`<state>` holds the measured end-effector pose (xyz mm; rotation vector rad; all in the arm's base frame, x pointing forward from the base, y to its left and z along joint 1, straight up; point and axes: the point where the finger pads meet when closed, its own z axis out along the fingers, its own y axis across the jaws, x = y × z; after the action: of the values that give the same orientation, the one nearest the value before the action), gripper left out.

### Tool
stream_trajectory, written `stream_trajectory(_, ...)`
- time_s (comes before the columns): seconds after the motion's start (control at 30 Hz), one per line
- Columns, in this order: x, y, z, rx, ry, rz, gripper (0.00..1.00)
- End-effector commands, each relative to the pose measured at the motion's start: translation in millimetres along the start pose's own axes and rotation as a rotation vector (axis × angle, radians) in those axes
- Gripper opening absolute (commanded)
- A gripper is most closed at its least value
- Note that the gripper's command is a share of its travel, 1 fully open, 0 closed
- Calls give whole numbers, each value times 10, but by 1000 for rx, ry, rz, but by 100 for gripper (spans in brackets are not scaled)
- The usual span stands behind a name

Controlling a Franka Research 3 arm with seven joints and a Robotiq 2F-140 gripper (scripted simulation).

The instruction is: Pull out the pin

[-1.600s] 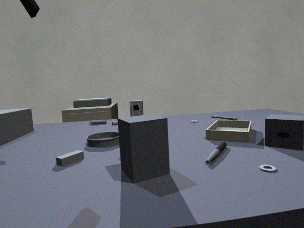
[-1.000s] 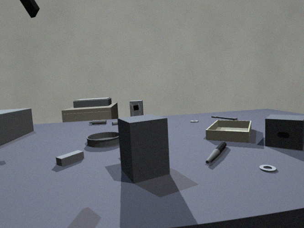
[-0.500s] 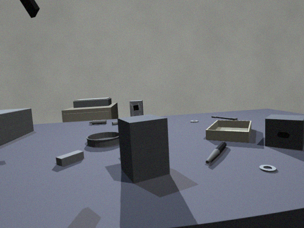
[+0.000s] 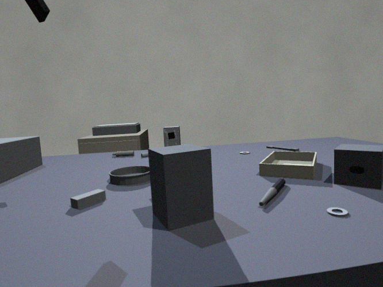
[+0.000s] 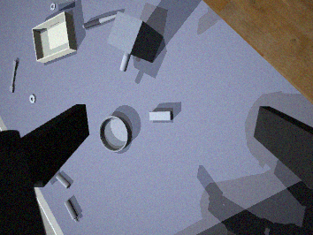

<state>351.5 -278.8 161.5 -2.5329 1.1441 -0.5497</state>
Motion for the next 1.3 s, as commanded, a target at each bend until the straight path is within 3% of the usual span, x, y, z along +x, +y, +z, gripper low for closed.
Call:
stream_trajectory(0.0, 1, 0, 0, 0, 0, 0, 100)
stream_trajectory(0.07, 1, 0, 0, 0, 0, 0, 100)
stream_trajectory(0.1, 1, 0, 0, 0, 0, 0, 33)
stream_trajectory(1.27, 1, 0, 0, 0, 0, 0, 33)
